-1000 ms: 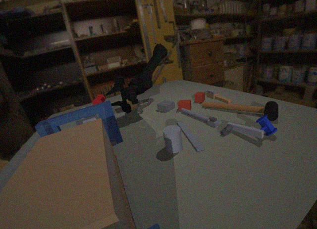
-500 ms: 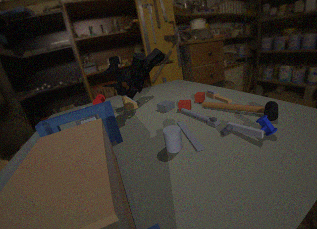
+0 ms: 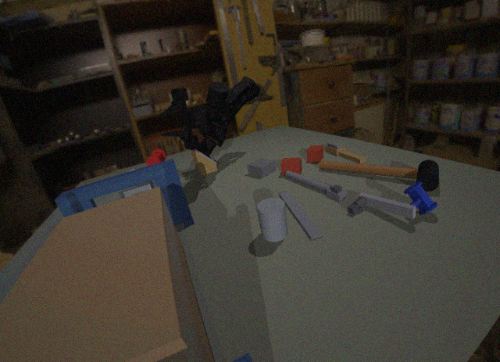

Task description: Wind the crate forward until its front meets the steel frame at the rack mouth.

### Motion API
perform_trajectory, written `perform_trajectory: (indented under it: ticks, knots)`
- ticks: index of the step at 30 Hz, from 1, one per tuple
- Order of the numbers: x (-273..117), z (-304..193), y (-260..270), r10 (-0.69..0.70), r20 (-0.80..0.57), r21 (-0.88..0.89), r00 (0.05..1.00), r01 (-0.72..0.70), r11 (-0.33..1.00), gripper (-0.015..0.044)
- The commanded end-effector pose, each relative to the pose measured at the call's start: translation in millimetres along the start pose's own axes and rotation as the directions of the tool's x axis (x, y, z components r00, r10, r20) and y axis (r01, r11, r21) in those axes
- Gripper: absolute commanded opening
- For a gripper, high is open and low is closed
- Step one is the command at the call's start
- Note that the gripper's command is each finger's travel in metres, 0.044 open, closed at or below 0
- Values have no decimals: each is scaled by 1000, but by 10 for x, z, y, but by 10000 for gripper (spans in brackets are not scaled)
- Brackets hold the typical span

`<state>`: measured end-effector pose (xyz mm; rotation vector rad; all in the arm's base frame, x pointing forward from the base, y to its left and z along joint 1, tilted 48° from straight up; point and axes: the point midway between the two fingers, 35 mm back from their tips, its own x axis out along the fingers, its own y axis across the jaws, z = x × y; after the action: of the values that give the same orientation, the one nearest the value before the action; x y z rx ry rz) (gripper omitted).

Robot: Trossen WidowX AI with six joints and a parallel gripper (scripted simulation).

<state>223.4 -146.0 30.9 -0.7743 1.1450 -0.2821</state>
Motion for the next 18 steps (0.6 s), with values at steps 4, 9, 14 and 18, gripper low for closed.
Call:
perform_trajectory:
  ticks: [4, 9, 14, 18]
  knots:
    - [1, 0, 3, 1, 0, 0, 1000, -1, 1000, 240]
    - [5, 1, 2, 4, -2, -3, 1000, -4, 1000, 266]
    - [157, 41, -32, 127, -64, -95, 990, -133, 987, 398]
    - [371, 63, -52, 303, -139, -192, 943, -325, 926, 440]
